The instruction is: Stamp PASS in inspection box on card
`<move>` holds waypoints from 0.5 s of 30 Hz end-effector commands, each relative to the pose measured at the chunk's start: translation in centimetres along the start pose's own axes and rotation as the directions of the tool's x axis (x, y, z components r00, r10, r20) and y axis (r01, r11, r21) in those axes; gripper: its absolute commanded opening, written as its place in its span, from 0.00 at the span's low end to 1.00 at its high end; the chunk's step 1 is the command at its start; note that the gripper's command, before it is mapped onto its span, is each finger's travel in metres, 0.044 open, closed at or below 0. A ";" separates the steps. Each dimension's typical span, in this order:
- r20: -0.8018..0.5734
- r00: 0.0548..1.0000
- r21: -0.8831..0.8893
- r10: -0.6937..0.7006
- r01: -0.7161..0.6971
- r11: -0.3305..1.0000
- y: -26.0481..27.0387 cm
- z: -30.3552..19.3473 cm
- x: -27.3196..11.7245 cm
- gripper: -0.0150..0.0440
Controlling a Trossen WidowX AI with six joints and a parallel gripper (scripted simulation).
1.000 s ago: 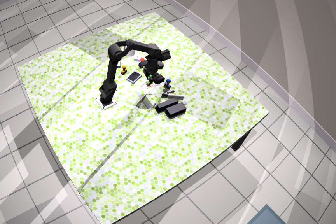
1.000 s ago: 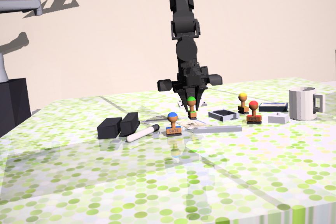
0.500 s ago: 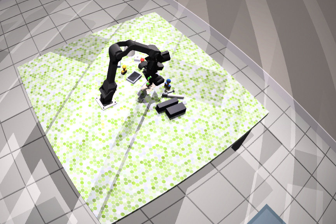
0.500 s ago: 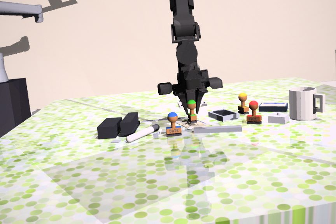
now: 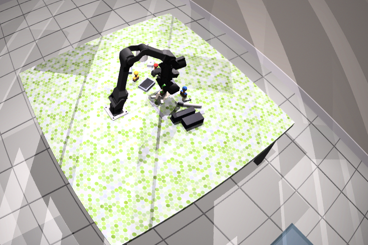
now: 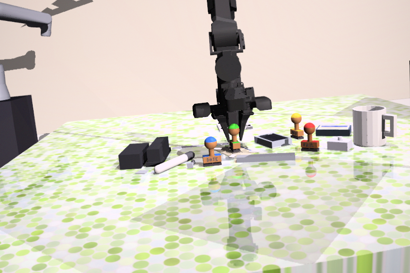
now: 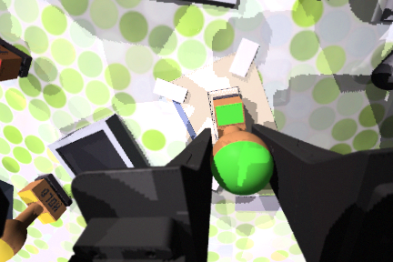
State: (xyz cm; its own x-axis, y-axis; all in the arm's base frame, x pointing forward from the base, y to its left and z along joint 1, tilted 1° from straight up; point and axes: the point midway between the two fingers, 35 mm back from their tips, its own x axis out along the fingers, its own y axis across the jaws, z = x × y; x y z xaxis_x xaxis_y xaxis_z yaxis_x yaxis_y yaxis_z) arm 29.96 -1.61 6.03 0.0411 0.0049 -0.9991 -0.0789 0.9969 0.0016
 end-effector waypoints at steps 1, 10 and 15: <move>0.002 1.000 -0.004 0.004 -0.004 1.000 0.0 0.0 0.1 0.25; 0.002 1.000 -0.004 0.004 -0.004 1.000 0.0 0.0 0.3 0.25; 0.002 1.000 -0.004 0.004 -0.004 1.000 0.0 0.0 0.4 0.25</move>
State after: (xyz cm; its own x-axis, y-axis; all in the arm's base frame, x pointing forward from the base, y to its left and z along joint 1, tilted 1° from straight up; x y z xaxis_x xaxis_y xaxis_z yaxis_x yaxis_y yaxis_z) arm 29.95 -1.61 5.75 0.0405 0.0051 -0.9992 -0.0789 0.9969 0.0019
